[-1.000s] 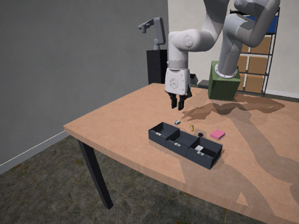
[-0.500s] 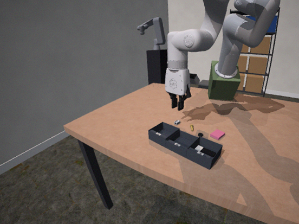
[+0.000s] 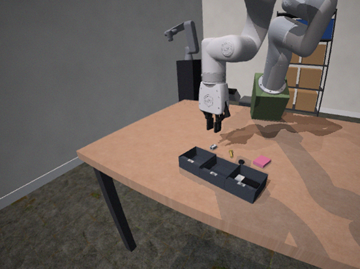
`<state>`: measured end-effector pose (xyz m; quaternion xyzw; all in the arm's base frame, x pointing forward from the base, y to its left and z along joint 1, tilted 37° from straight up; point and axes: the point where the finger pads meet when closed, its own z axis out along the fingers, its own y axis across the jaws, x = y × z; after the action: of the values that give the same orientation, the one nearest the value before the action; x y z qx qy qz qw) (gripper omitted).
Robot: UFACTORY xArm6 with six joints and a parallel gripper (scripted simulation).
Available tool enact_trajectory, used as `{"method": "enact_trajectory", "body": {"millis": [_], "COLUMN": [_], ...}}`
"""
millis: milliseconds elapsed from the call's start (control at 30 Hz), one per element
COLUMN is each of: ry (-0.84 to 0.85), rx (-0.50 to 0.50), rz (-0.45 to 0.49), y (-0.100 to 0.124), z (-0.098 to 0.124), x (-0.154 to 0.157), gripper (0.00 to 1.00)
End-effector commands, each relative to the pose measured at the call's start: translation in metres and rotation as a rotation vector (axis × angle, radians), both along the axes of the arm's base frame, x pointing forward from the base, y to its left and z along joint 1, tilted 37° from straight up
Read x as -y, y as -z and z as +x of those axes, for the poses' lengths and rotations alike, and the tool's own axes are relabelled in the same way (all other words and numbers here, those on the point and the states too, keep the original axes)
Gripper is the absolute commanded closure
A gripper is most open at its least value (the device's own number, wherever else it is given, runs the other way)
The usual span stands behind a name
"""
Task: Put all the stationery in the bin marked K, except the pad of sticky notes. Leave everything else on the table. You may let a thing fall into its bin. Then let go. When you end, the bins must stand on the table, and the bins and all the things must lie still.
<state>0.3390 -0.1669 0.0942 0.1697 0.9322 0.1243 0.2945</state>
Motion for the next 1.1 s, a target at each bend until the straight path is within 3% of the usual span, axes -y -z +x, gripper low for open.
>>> {"method": "enact_trajectory", "body": {"millis": [0, 267, 633, 1067], "ry": [0.001, 0.001, 0.001, 0.001], "rx": [0.001, 0.001, 0.001, 0.001], "rz": [-0.001, -0.001, -0.001, -0.001], "y": [-0.001, 0.012, 0.046, 0.054], "z": [0.0, 0.01, 0.036, 0.041], "x": [0.001, -0.002, -0.007, -0.008], "gripper": [0.71, 0.71, 0.71, 0.71]}}
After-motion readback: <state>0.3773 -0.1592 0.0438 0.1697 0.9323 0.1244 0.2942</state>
